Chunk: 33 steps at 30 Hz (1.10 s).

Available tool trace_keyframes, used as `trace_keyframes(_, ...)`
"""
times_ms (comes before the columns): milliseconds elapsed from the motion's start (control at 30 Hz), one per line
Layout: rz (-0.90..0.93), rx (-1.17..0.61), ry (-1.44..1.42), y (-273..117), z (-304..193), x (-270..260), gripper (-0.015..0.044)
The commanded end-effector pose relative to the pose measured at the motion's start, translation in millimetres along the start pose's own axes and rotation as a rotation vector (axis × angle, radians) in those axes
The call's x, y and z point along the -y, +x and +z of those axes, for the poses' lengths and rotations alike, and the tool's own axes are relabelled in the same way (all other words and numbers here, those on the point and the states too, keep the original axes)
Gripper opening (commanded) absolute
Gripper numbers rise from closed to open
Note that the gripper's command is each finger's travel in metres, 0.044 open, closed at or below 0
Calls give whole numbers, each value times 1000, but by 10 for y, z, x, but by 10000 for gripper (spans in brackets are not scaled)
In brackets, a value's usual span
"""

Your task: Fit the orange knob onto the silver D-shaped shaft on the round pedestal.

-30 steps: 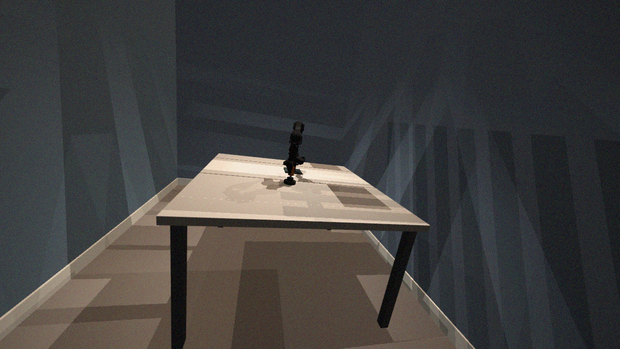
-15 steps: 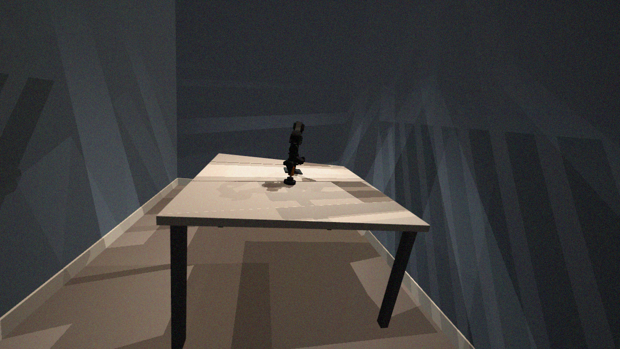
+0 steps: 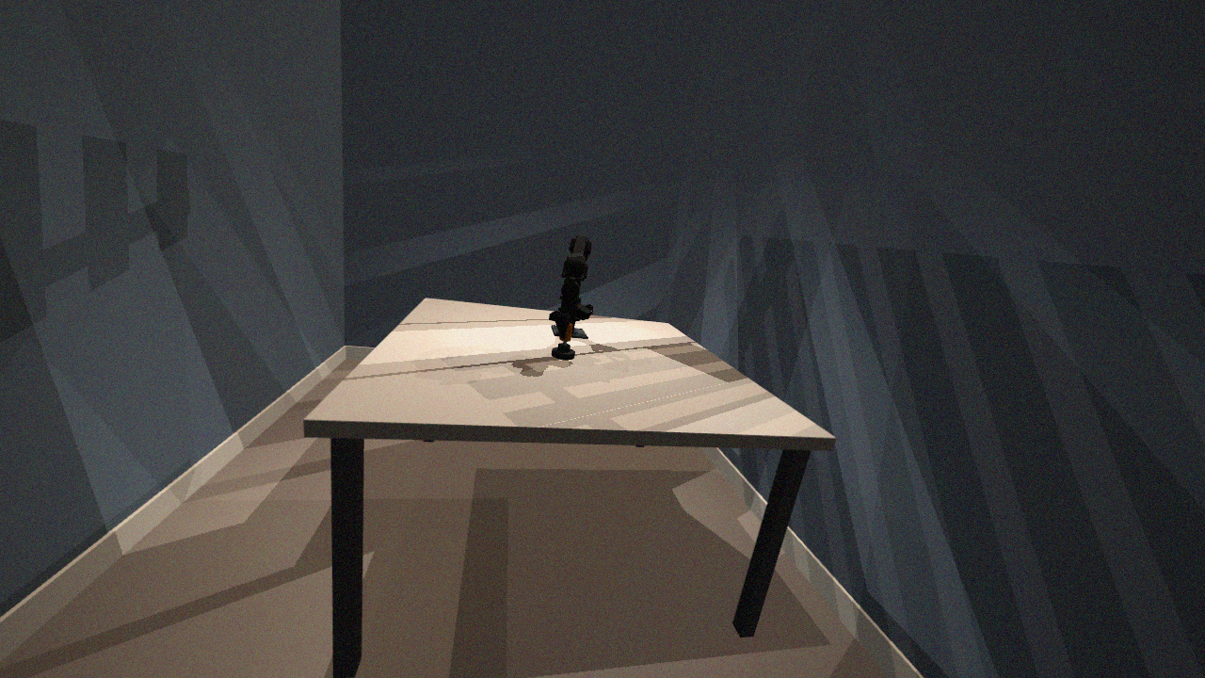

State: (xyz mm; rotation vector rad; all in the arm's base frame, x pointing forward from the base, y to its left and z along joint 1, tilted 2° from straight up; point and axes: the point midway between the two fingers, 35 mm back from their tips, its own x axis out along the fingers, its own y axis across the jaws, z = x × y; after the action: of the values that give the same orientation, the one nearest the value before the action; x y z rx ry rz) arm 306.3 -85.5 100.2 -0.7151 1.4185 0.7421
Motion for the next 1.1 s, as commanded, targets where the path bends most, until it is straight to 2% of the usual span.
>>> trace_keyframes(0, -8, 5, 7, 11, 10, 27, 0)
trace_keyframes(1067, -7, 5, 59, 4, -12, -52, 0)
